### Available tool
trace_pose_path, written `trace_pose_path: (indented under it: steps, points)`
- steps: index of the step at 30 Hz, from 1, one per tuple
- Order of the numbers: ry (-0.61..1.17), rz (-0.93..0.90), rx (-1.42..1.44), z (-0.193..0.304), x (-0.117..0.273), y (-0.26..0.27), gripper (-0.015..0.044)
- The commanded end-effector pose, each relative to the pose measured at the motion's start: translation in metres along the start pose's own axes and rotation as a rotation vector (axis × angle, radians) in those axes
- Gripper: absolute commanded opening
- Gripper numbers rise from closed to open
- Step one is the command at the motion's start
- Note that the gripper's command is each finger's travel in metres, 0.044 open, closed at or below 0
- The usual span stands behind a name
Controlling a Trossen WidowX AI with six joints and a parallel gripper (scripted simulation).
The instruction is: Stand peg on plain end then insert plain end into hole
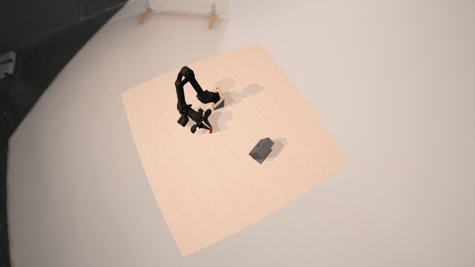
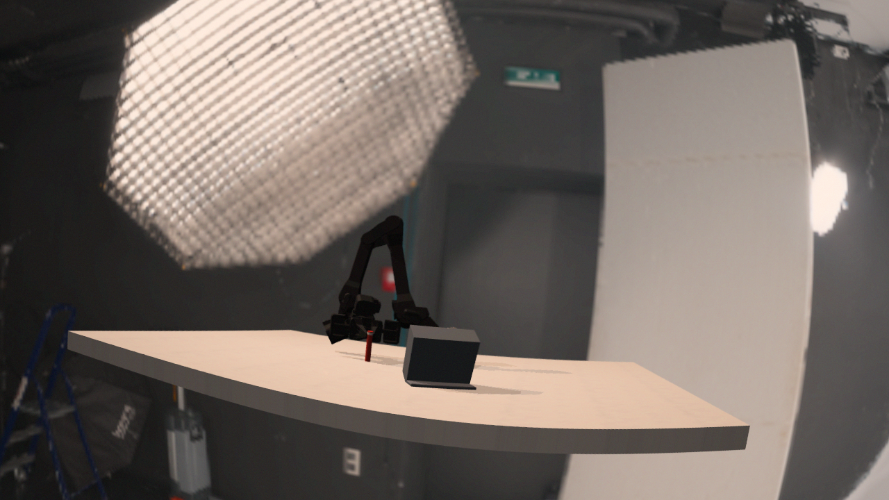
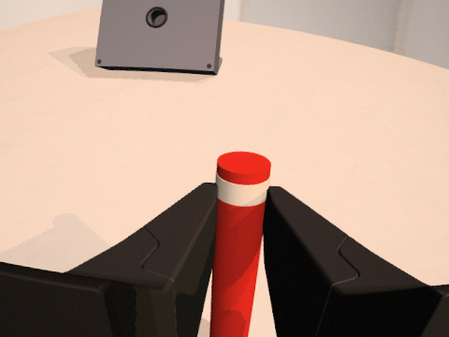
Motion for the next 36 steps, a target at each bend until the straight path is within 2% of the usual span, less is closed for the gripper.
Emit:
trace_pose_path:
  steps: [1, 20, 21, 24, 36]
  points:
    - [0.001, 0.000, 0.000, 0.0019, 0.0010, -0.0001, 0.0049]
    - [-0.022, 0.004, 0.005, 0.0053, 0.0040, 0.0009, 0.0049]
    - [-0.024, 0.005, 0.005, 0.0036, 0.0032, 0.0012, 0.0056]
    - [-0.025, 0.005, 0.005, 0.0037, 0.0032, 0.0012, 0.0130]
    - [-0.025, 0.005, 0.005, 0.0037, 0.0032, 0.0012, 0.0130]
Point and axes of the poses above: the point midway between the two fingers, 35 mm back from their tips, its own x axis back along the fingers, its own y axis across the jaws, z = x × y, the point moved 9 cm from there along x, back along the fingers
